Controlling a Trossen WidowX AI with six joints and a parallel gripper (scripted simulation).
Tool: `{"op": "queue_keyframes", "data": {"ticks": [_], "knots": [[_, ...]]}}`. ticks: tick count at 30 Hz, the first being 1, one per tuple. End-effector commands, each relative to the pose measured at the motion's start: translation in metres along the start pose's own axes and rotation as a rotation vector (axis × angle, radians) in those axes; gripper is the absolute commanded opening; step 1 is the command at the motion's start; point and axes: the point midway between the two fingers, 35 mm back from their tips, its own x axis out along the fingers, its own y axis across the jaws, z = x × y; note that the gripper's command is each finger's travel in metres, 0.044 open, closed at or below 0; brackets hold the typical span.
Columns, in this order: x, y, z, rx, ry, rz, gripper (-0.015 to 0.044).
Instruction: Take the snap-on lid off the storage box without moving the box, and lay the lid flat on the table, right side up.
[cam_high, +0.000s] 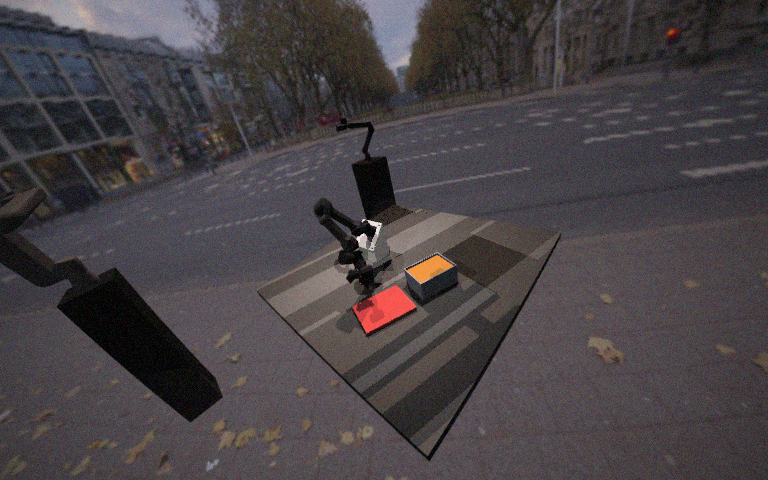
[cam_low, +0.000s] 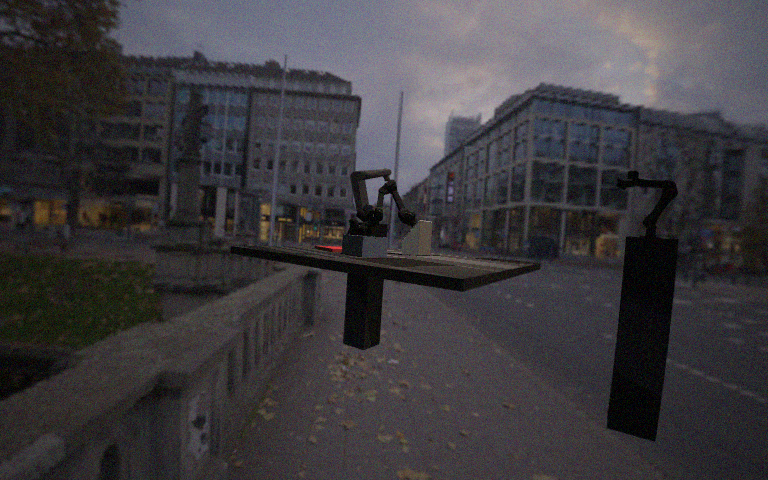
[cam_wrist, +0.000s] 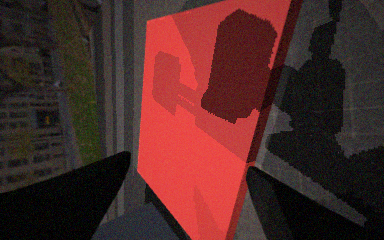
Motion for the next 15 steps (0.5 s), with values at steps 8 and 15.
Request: {"op": "queue_keyframes", "data": {"ticks": [8,15], "knots": [[-0.017,-0.015,-0.002,-0.006,0.006,0.001,0.044],[-0.028,-0.024,-0.002,-0.006,0.006,0.0,0.044]]}}
